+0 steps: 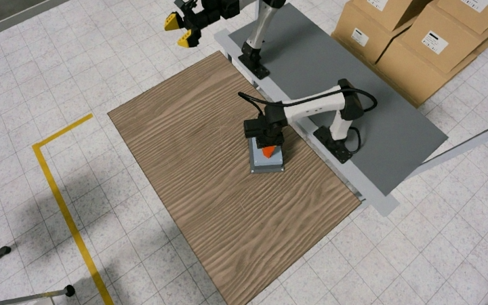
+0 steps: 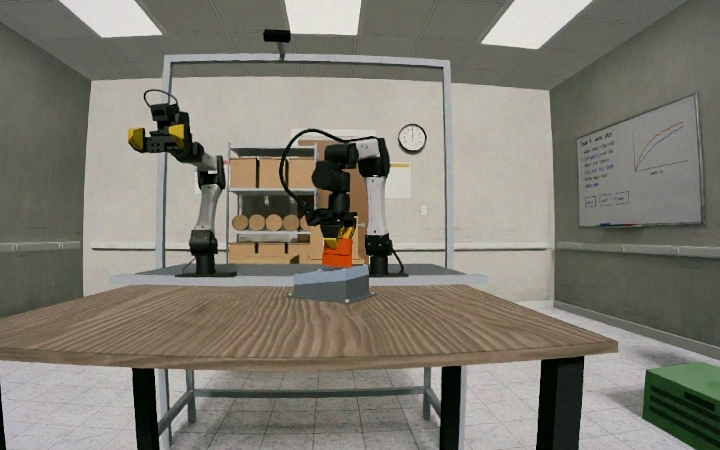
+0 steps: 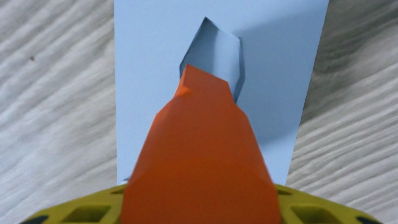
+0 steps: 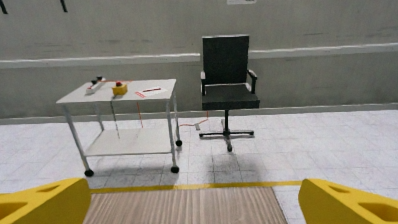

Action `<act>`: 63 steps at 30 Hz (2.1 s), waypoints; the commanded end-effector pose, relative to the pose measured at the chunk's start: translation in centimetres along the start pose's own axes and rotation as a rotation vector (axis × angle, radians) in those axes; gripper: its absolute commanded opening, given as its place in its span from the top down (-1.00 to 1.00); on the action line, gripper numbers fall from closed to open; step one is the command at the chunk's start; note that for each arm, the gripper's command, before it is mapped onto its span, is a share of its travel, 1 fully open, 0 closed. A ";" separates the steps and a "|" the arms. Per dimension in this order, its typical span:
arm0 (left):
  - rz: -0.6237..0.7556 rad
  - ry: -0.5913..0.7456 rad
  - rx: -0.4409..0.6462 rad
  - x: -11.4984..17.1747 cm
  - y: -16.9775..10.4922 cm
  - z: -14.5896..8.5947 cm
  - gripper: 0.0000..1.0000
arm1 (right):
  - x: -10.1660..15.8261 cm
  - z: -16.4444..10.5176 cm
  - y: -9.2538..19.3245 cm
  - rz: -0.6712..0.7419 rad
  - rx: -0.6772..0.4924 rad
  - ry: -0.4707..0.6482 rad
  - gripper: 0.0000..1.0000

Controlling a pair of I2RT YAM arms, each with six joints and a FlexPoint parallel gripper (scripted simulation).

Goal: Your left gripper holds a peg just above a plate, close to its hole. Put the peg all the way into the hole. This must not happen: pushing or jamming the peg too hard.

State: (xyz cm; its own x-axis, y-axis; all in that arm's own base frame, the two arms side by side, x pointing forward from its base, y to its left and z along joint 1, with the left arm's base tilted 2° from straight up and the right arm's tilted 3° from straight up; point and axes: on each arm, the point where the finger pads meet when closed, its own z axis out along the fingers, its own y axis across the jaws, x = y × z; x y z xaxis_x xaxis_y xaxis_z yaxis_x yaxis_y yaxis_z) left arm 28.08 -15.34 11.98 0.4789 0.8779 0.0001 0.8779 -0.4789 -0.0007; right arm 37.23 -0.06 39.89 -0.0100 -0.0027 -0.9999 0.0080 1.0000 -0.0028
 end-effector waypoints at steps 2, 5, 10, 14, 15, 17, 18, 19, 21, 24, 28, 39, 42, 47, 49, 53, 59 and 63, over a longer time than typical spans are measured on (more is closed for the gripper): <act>0.003 -0.002 -0.015 -0.1 0.2 -0.4 0.94 | -0.6 -0.2 0.1 -0.001 -0.003 -0.016 -1.00; 0.003 -0.002 -0.015 -0.1 0.2 -0.4 0.94 | -0.6 -0.2 0.1 -0.001 -0.003 -0.016 -1.00; 0.003 -0.002 -0.015 -0.1 0.2 -0.4 0.94 | -0.6 -0.2 0.1 -0.001 -0.003 -0.016 -1.00; 0.003 -0.002 -0.015 -0.1 0.2 -0.4 0.94 | -0.6 -0.2 0.1 -0.001 -0.003 -0.016 -1.00; 0.003 -0.002 -0.015 -0.1 0.2 -0.4 0.94 | -0.6 -0.2 0.1 -0.001 -0.003 -0.016 -1.00; 0.003 -0.002 -0.015 -0.1 0.2 -0.4 0.94 | -0.6 -0.2 0.1 -0.001 -0.003 -0.016 -1.00; 0.006 -0.005 -0.031 -0.3 0.3 -0.9 0.72 | -0.6 -0.2 0.1 -0.001 -0.003 -0.016 -1.00; 0.006 -0.005 -0.032 -0.3 0.3 -0.9 0.94 | -0.6 -0.2 0.1 -0.001 -0.003 -0.017 -1.00; 0.007 -0.014 -0.065 -0.4 0.6 -1.9 1.00 | -0.7 -0.2 0.1 -0.001 -0.004 -0.018 -1.00; 0.008 -0.014 -0.061 -0.4 0.5 -2.0 0.56 | -0.7 -0.2 0.1 -0.001 -0.004 -0.019 -1.00; 0.007 -0.014 -0.056 -0.4 0.3 -3.5 0.35 | -0.2 -0.2 0.5 -0.022 -0.027 0.003 -1.00; -0.003 0.046 -0.019 -0.4 0.0 -7.1 0.35 | 1.3 -0.6 2.1 -0.061 -0.100 0.073 -1.00; -0.001 0.113 -0.020 -1.0 0.0 -6.7 0.35 | 1.7 -0.8 3.6 -0.058 -0.135 0.117 -1.00; 0.045 0.174 -0.022 -2.8 -0.1 -5.9 0.35 | 3.2 -2.0 7.4 -0.056 -0.227 0.221 -1.00; 0.065 0.189 -0.027 -3.6 0.1 -5.2 0.35 | 3.9 -3.2 9.9 -0.067 -0.293 0.282 -1.00; 0.078 0.197 -0.030 -4.0 0.1 -4.8 0.35 | 4.5 -4.6 12.2 -0.083 -0.359 0.337 -1.00; 0.106 0.202 -0.012 -4.4 0.0 -3.4 0.35 | 5.4 -10.5 18.8 -0.165 -0.582 0.465 -1.00; 0.105 0.201 -0.016 -4.4 -0.2 -3.5 0.35 | 5.6 -14.6 21.6 -0.228 -0.710 0.521 -1.00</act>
State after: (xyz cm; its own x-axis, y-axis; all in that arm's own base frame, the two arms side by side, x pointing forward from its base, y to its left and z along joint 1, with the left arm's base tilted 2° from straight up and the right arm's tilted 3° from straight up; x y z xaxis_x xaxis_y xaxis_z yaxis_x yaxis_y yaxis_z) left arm 25.65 -18.72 15.03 0.5573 0.8083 0.1900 0.8263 -0.5623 -0.0315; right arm 25.07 20.85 34.58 -0.3354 -0.3110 -0.8893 -0.6446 0.7642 -0.0241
